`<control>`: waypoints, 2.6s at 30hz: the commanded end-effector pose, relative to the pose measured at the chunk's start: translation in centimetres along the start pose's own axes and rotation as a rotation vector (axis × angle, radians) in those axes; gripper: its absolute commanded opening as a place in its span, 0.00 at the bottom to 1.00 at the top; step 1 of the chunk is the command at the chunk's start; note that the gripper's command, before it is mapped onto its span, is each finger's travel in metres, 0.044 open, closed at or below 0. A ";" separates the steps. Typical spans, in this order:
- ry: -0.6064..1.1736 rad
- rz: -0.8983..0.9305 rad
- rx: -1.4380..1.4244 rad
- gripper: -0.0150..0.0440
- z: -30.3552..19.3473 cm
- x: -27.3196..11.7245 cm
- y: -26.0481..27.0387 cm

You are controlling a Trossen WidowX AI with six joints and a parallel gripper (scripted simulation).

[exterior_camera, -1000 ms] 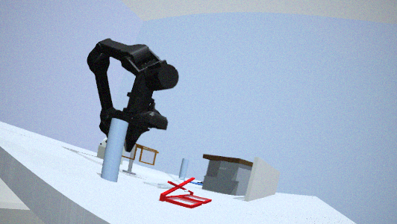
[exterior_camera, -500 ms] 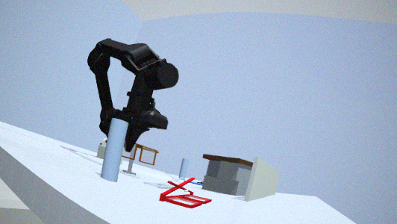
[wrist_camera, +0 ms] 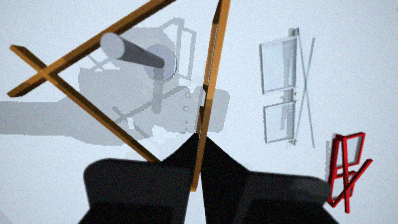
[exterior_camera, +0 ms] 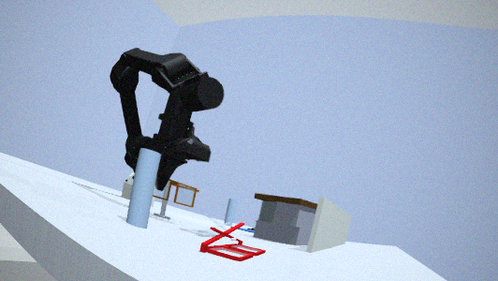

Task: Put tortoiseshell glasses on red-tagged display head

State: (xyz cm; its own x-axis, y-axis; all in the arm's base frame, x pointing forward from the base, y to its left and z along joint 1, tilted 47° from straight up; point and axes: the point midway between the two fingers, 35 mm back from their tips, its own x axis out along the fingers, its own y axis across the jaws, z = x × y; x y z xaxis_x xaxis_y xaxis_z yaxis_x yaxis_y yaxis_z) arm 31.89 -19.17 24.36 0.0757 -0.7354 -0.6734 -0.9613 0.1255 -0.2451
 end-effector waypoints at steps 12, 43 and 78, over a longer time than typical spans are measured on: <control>-0.001 -0.007 0.000 0.25 -0.7 -0.2 -0.6; -0.001 -0.008 0.000 0.25 -2.2 -0.2 -1.3; 0.000 -0.008 0.001 0.25 -3.5 -0.3 -1.7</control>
State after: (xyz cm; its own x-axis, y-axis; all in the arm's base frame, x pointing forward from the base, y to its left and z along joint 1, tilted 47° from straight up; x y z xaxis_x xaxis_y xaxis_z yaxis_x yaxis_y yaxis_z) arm 32.44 -21.61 27.30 0.0793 -0.7371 -0.6712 -0.9602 0.1243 -0.2500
